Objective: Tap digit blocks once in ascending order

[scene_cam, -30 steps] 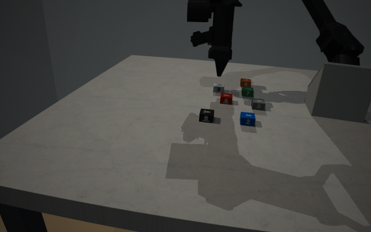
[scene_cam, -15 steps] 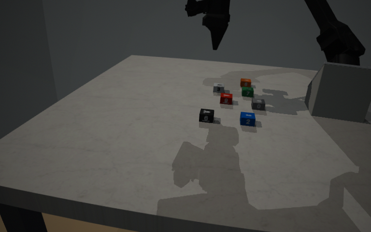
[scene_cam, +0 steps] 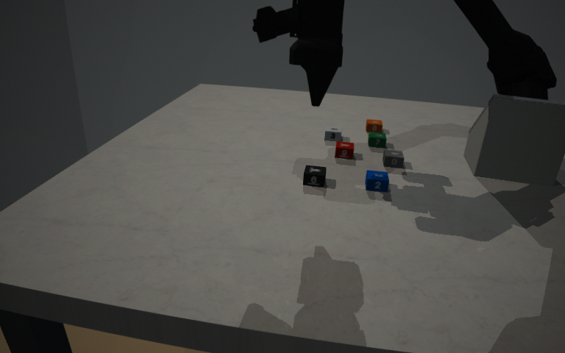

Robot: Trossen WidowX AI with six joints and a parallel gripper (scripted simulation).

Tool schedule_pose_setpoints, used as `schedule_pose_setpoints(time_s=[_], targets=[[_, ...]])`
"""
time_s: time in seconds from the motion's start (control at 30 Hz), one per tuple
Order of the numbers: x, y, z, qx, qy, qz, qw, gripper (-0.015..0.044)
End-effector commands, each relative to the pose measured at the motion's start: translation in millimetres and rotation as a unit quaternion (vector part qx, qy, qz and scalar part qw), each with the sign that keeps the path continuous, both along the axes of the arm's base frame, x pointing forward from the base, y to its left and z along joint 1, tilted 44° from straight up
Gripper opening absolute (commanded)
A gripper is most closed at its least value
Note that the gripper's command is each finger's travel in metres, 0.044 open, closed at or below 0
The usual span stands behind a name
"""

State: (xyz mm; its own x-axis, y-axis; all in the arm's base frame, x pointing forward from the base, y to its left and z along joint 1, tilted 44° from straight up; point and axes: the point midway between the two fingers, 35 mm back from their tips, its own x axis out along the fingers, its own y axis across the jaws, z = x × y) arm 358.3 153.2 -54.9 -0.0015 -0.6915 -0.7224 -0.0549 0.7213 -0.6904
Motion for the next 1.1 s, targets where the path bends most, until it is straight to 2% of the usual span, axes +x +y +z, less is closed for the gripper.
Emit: schedule_pose_setpoints(time_s=[0.0,0.23,1.07], targets=[[3,5,-1,0.005,-0.011,-0.008,1.0,0.002],[4,-50,-57,0.004,-0.011,-0.008,1.0,0.002],[4,-70,-78,0.003,-0.011,-0.008,1.0,0.002]])
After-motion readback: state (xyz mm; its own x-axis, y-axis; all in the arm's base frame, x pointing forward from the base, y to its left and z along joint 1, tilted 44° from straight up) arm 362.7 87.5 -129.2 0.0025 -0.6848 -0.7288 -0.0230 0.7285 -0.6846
